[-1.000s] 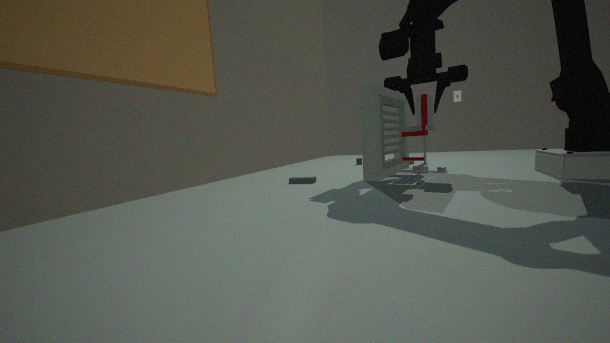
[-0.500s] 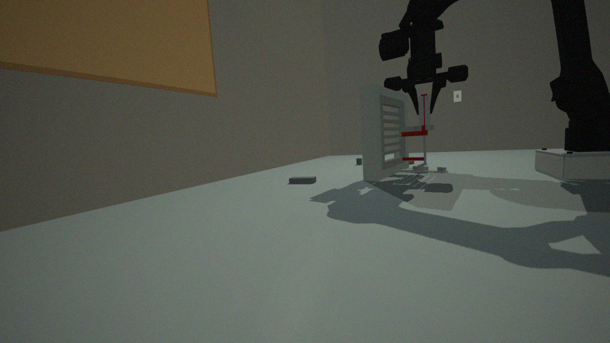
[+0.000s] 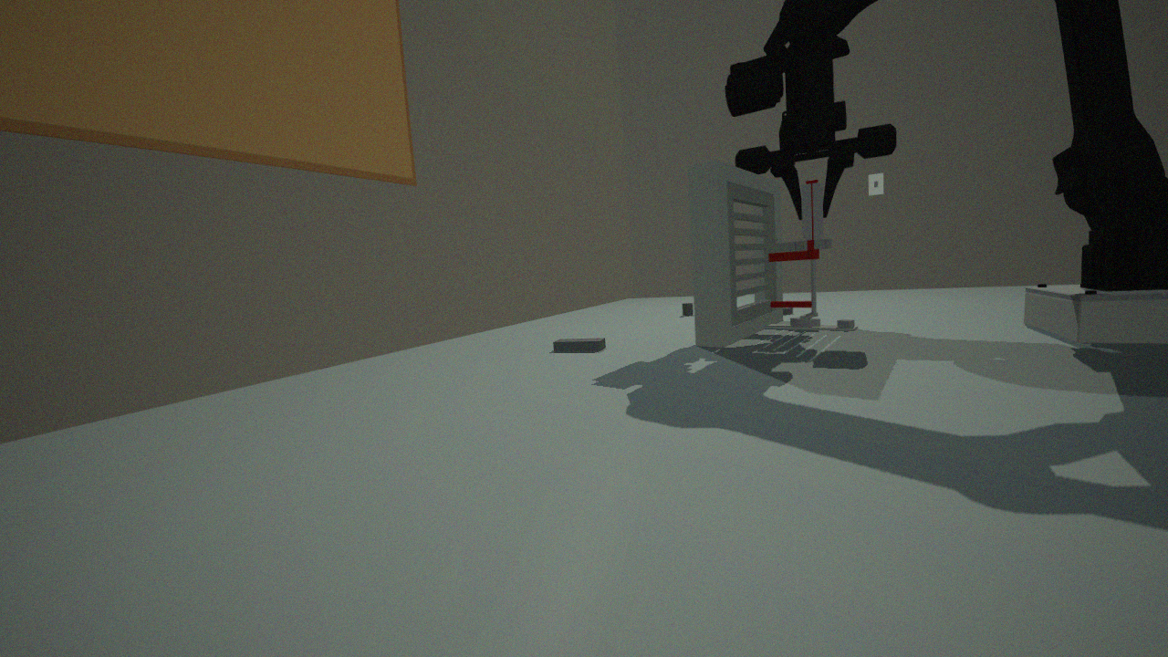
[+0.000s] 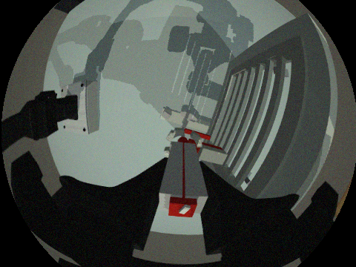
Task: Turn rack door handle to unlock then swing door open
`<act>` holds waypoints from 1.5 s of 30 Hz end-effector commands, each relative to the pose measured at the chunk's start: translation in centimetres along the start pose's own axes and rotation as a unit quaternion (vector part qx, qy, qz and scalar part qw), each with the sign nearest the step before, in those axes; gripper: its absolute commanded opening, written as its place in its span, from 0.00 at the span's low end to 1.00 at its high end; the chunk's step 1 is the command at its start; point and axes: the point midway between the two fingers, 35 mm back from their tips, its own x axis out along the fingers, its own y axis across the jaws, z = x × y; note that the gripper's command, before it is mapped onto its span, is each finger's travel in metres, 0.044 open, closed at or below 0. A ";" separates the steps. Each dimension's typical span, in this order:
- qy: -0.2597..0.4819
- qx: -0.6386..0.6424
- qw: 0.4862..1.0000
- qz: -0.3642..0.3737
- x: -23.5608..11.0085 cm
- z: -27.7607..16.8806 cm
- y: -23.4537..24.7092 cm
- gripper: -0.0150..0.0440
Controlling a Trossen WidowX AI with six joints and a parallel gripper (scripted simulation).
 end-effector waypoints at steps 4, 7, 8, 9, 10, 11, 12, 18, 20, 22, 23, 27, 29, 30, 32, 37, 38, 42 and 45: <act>-0.002 0.024 1.000 0.001 0.0 0.2 0.2 0.30; -0.002 0.055 0.998 0.001 0.0 0.3 0.4 0.30; -0.002 0.065 0.998 0.001 0.0 0.4 0.5 0.30; -0.002 0.075 0.997 0.001 0.0 0.4 0.6 0.30; -0.002 0.085 0.996 0.001 0.0 0.5 0.6 0.30; -0.002 0.095 0.995 0.001 0.0 0.5 0.7 0.30; -0.003 0.105 0.994 0.001 0.0 0.6 0.8 0.30; -0.003 0.162 0.987 0.002 0.0 1.0 1.3 0.30; -0.003 0.180 0.984 0.002 0.0 1.1 1.6 0.30; -0.003 0.197 0.980 0.002 0.0 1.3 1.8 0.30; -0.003 0.206 0.978 0.002 0.0 1.4 1.9 0.30; -0.003 0.241 0.970 0.003 0.0 1.8 2.4 0.30; -0.003 0.258 0.966 0.003 0.0 2.1 2.7 0.30; -0.003 0.267 0.964 0.003 0.0 2.2 2.9 0.30; -0.003 0.282 0.959 0.003 0.0 2.5 3.1 0.30; -0.003 0.320 0.947 0.004 0.0 3.2 3.8 0.30; -0.003 0.328 0.945 0.004 0.0 3.3 4.0 0.30; -0.003 0.355 0.935 0.004 0.0 4.0 4.5 0.30; -0.003 0.375 0.927 0.004 0.0 4.4 4.9 0.30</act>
